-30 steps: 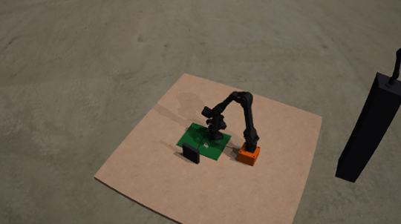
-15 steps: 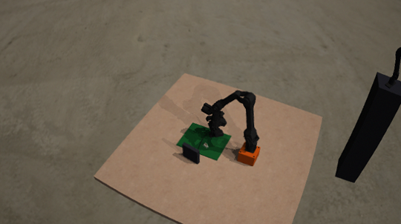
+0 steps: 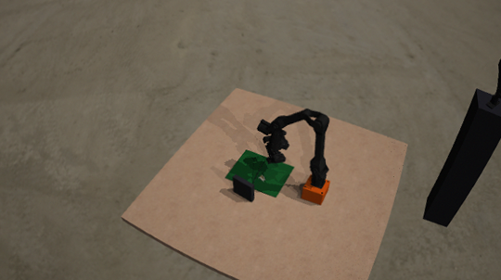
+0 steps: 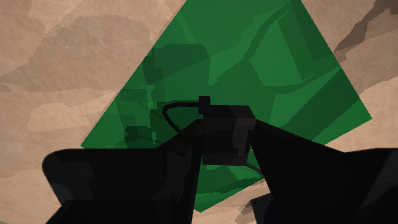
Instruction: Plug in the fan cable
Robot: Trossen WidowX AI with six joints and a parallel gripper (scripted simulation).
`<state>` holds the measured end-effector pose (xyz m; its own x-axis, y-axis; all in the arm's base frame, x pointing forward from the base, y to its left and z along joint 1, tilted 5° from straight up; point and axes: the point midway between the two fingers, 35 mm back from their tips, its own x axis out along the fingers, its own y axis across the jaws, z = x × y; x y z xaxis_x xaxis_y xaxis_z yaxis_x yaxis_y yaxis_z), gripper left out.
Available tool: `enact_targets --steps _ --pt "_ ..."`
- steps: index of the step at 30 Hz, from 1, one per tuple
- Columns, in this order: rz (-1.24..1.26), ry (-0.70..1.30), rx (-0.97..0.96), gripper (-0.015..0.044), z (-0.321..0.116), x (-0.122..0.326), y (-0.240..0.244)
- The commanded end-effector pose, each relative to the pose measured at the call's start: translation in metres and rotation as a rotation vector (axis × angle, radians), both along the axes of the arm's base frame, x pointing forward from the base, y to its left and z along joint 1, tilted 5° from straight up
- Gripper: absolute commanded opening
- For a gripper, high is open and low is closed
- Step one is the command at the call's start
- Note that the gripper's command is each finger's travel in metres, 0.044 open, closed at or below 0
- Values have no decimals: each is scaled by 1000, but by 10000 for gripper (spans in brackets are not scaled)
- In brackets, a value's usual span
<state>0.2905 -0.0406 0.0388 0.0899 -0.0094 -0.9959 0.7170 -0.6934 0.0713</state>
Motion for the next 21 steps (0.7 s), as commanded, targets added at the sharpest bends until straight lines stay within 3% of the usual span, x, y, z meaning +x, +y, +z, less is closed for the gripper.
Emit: enact_targets --steps 1,21 --pt "72 4 -14 0 2 0 -1" --pt "759 34 -83 0 2 3 0"
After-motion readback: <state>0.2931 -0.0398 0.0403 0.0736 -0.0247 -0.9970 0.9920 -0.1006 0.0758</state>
